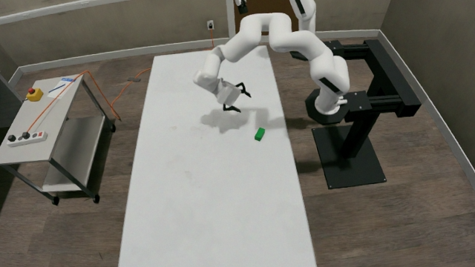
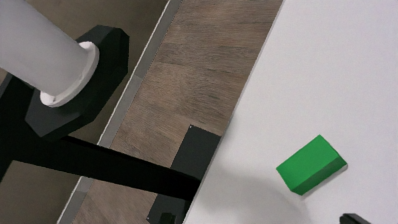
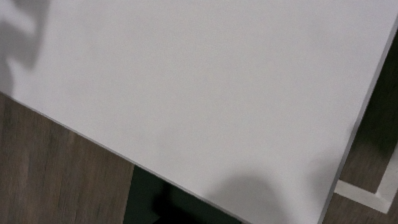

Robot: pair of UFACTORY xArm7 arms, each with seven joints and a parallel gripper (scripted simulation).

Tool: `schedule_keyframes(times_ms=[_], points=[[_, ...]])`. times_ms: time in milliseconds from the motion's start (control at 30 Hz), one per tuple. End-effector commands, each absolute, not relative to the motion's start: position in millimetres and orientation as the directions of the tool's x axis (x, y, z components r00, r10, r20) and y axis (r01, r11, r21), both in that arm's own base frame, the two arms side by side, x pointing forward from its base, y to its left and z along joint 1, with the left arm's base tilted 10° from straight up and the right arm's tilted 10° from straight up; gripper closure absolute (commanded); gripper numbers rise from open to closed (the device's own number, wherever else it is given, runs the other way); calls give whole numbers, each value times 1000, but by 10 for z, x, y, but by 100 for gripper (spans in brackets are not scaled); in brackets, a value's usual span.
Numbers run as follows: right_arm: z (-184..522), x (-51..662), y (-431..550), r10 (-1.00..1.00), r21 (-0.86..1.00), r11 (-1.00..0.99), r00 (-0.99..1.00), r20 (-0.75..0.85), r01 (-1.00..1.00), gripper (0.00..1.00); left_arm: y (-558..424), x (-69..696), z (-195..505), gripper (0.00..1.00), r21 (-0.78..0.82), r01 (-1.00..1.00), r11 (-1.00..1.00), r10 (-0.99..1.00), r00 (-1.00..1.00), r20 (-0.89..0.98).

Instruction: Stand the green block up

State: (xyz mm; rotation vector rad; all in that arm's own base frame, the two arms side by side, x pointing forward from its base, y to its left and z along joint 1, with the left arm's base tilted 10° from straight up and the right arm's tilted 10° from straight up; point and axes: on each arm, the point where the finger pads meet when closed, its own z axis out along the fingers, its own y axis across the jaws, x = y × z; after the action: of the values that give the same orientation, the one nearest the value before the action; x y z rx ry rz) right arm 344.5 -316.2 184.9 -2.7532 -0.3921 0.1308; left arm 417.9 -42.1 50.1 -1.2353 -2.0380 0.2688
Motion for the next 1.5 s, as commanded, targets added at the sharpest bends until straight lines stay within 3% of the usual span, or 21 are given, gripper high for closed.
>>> schedule_keyframes(times_ms=[0, 600, 1467], points=[[1971, 3266, -3332, 176, -317, -937, 983, -56, 149, 0, -428, 4192, 515, 0, -511, 687, 516, 837, -277, 473], [2261, 2601, -3740, -192, -212, -956, 978, -80, -205, 0, -428, 4192, 515, 0, -511, 687, 516, 837, -277, 473], [2665, 1449, -4086, -711, -69, -700, 703, -31, -711, 0, -428, 4192, 515, 0, -511, 687, 516, 837, -277, 473]])
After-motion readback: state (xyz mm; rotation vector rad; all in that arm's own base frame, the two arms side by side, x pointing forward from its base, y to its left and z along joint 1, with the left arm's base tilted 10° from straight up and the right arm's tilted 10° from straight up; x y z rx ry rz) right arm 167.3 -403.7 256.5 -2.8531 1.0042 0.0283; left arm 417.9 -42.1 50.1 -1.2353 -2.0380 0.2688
